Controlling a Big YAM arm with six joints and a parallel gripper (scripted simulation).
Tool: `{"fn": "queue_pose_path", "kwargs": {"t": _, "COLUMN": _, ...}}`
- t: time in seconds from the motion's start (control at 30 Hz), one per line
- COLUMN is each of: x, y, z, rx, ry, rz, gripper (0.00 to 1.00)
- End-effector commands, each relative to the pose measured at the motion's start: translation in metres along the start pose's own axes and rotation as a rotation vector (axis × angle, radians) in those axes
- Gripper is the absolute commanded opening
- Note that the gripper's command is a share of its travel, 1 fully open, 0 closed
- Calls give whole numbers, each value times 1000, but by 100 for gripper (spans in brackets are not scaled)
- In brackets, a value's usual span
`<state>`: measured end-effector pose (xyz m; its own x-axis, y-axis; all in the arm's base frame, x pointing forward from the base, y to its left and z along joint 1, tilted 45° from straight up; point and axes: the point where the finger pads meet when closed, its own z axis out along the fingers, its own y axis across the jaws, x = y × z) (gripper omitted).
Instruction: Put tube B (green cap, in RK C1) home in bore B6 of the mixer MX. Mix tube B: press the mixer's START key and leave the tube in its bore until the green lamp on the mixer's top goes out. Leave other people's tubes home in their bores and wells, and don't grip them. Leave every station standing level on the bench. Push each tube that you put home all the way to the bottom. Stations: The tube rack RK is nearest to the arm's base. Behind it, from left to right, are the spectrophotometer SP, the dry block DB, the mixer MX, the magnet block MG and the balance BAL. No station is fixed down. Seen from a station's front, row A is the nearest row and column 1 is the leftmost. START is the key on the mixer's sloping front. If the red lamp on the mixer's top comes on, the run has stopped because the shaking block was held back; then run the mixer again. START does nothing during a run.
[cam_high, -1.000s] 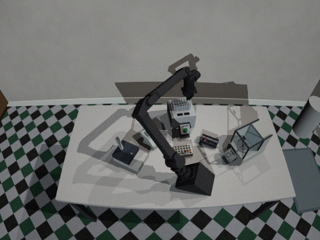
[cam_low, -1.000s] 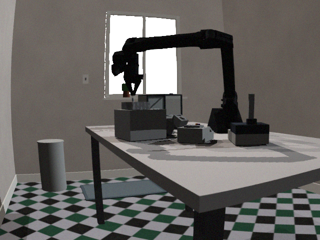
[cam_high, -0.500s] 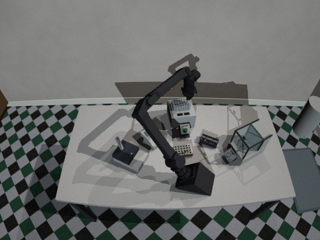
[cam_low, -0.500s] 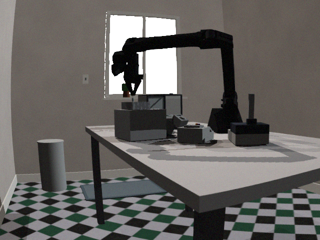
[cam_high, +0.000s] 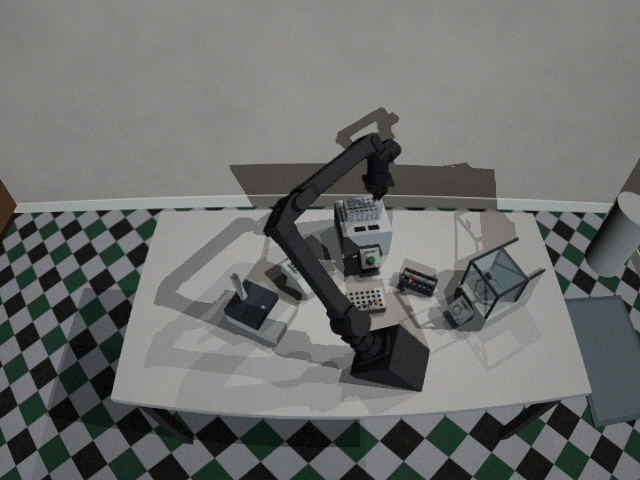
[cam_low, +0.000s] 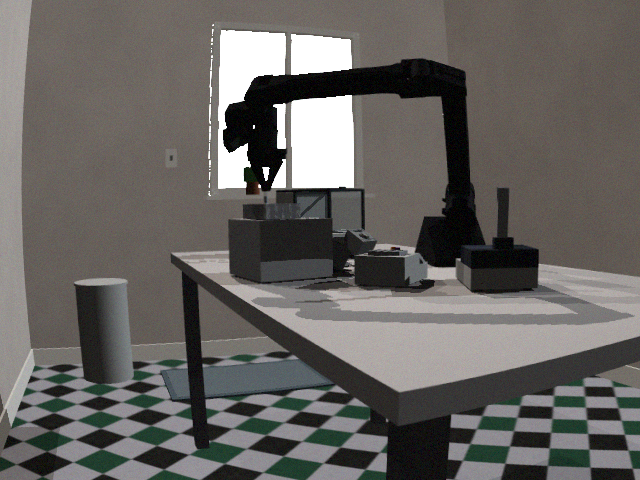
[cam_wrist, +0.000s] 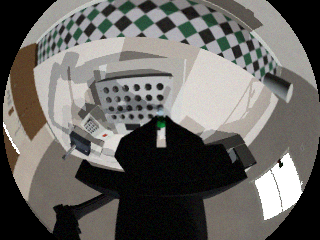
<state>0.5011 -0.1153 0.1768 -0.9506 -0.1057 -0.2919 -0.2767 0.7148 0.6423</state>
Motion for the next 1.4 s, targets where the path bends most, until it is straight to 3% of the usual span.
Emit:
{"fn": "queue_pose_path", "kwargs": {"t": 0.0, "x": -20, "y": 11, "z": -7, "rx": 20, "ry": -20, "rz": -45, "gripper": 9}}
{"fn": "queue_pose_path", "kwargs": {"t": 1.37, "x": -21, "y": 9, "z": -5, "rx": 17, "ry": -18, "rz": -42, "gripper": 9}}
